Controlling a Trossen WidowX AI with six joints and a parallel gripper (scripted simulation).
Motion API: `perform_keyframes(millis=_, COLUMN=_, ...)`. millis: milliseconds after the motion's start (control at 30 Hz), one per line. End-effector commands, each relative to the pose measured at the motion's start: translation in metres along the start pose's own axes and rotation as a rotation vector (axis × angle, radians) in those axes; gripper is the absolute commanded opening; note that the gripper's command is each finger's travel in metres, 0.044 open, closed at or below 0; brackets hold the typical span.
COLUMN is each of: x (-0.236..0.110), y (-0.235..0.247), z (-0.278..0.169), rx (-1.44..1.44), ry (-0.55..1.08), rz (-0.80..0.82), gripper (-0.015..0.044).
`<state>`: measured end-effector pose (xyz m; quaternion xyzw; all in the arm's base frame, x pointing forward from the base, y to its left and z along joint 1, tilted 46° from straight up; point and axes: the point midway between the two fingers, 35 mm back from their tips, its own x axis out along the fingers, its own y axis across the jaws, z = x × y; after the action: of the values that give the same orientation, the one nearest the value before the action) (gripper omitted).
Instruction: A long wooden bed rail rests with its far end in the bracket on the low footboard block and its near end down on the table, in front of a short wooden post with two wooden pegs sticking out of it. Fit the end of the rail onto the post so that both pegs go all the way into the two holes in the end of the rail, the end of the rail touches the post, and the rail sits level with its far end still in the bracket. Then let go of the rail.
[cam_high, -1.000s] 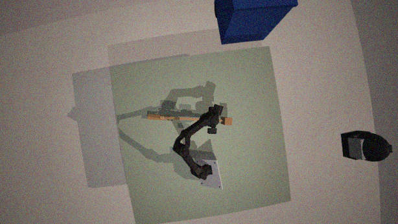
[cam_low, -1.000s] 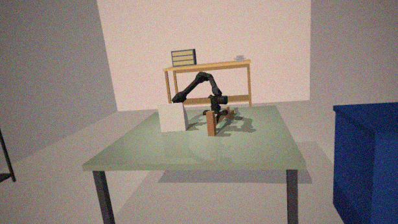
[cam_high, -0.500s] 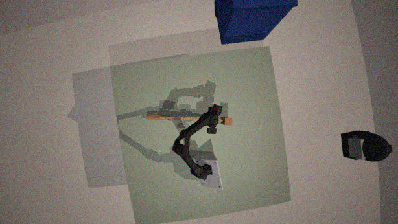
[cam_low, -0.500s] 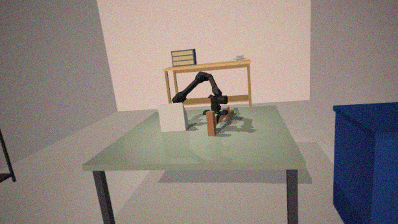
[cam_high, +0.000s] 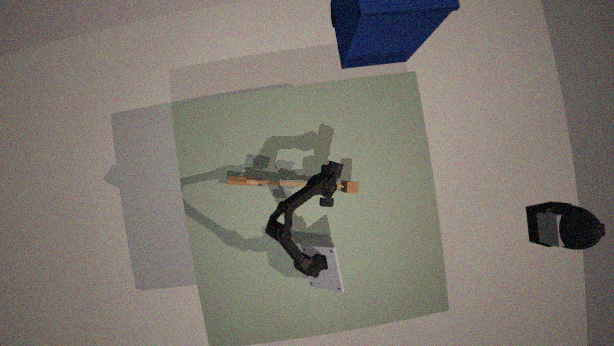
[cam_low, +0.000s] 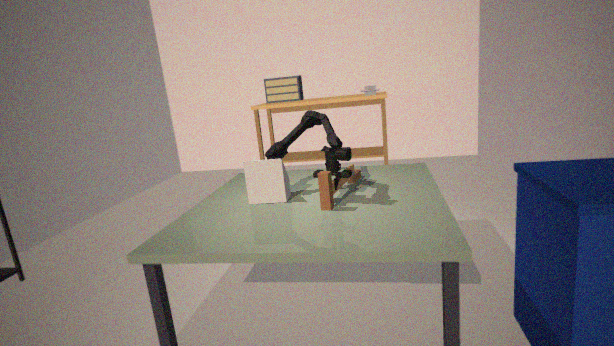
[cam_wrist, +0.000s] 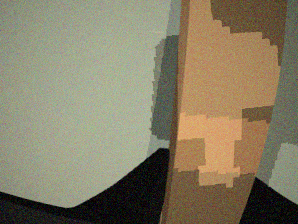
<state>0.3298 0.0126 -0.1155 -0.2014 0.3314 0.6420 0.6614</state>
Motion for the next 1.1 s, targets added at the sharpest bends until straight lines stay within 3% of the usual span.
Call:
perform_keyframes(millis=0, x=0.0000, y=-0.0002, z=-0.0007, rx=0.004, ry=-0.001, rz=-0.003, gripper=0.0000)
perform_keyframes(millis=1067, x=-0.0009, y=0.0017, z=-0.0051, rx=0.004, ry=-0.001, rz=-0.003, gripper=0.0000)
